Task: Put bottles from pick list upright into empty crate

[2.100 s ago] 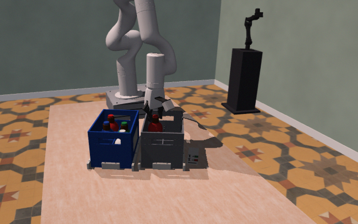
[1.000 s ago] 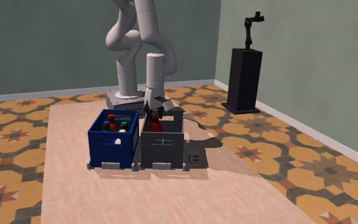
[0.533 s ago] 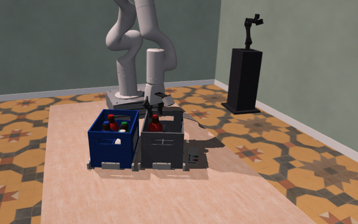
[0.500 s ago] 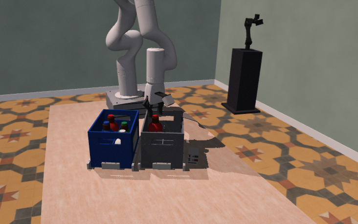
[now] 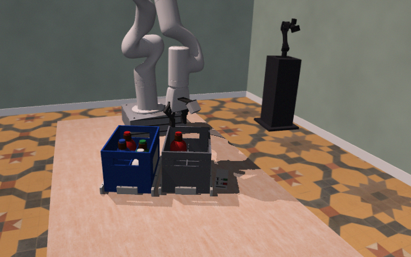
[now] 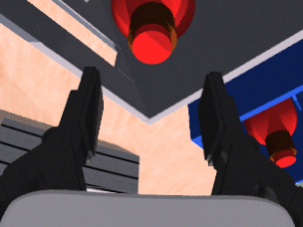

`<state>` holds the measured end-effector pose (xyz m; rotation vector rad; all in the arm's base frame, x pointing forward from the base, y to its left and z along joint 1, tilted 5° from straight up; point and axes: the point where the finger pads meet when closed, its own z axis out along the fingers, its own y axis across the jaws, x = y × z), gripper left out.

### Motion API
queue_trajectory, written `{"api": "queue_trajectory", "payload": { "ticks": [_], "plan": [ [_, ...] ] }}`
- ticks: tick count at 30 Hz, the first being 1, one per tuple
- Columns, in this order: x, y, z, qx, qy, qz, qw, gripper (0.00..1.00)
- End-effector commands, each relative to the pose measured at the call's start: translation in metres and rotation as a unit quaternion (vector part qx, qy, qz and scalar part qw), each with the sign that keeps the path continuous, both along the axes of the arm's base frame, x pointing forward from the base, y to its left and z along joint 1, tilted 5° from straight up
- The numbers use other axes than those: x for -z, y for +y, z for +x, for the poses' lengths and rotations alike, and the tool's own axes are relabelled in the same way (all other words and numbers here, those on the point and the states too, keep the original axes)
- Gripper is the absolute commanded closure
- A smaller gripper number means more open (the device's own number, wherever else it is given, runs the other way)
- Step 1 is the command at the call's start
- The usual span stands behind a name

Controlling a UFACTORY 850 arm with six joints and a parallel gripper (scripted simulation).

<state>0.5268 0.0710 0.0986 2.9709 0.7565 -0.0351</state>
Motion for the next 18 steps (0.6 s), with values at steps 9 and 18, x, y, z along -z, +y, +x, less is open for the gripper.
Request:
{"api": "queue_trajectory", "payload": {
  "ticks": [9,18],
  "plan": [
    [-0.026,0.002,0.001,0.0,-0.001,0.0,1.0,0.35],
    [-0.027,0.002,0.001,0.0,-0.001,0.0,1.0,0.35]
  ]
}}
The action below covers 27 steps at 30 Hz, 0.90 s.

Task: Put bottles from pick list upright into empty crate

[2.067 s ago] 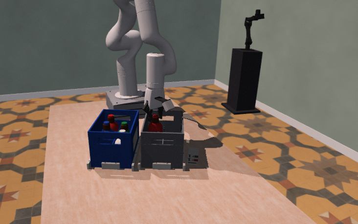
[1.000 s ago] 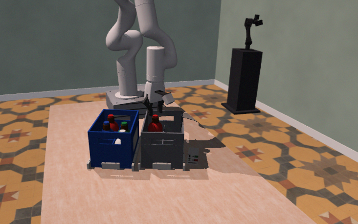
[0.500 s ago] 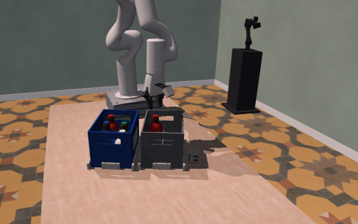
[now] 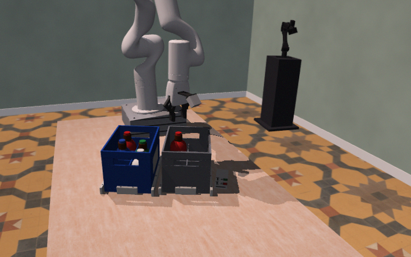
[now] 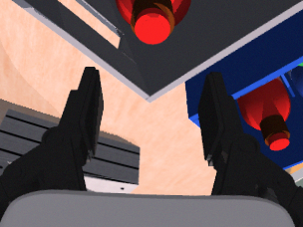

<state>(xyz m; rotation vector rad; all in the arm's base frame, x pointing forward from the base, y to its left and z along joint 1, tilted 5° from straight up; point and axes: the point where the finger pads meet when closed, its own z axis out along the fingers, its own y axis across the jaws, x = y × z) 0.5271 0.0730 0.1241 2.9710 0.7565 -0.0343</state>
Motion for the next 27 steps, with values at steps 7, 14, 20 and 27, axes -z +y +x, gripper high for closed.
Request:
{"api": "queue_trajectory", "payload": {
  "ticks": [7,14,20,27],
  "plan": [
    [-0.0009,0.0002,0.0009,0.0,-0.001,0.0,1.0,0.35],
    [-0.001,0.0002,0.001,0.0,-0.001,0.0,1.0,0.35],
    [-0.0009,0.0002,0.0009,0.0,-0.001,0.0,1.0,0.35],
    [-0.0012,-0.0022,0.0066,0.0,-0.001,0.0,1.0,0.35]
  ]
}}
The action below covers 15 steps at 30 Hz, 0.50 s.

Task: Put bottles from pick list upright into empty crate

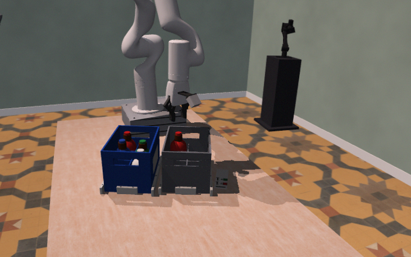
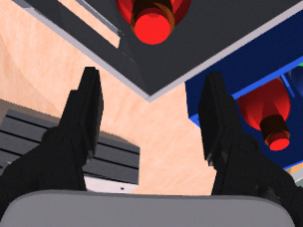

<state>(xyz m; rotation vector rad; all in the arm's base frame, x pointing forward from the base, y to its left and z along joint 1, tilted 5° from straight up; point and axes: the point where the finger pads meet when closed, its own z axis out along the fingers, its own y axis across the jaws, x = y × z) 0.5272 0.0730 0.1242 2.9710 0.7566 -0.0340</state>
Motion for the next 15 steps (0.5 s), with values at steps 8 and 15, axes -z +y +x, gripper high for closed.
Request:
{"api": "queue_trajectory", "payload": {
  "ticks": [8,15],
  "plan": [
    [-0.003,-0.03,0.017,0.0,-0.001,0.0,1.0,0.35],
    [-0.006,-0.063,0.029,0.0,-0.001,0.0,1.0,0.35]
  ]
}}
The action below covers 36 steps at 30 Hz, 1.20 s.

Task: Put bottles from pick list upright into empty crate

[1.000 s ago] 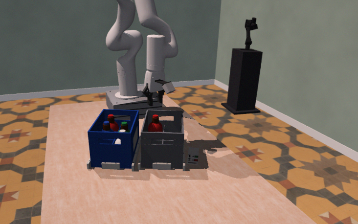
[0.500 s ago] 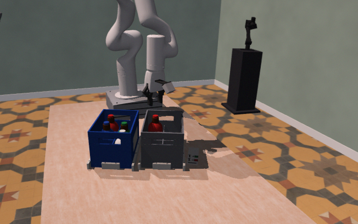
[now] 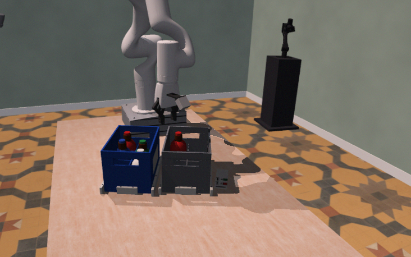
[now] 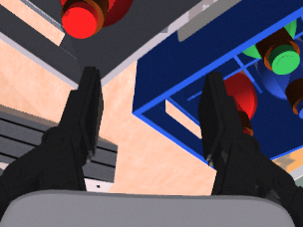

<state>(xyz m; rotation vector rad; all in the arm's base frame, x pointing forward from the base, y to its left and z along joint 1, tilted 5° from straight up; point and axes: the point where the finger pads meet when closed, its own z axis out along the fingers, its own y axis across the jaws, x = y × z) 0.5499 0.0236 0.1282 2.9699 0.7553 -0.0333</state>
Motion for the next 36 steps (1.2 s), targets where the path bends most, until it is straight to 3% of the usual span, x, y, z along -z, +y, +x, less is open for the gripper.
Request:
{"api": "queue_trajectory", "payload": {
  "ticks": [1,24,36],
  "plan": [
    [-0.002,-0.018,0.008,0.0,-0.001,0.001,1.0,0.35],
    [-0.009,-0.107,0.041,0.0,-0.001,0.001,1.0,0.35],
    [-0.007,-0.108,0.041,0.0,-0.001,0.001,1.0,0.35]
  ]
}}
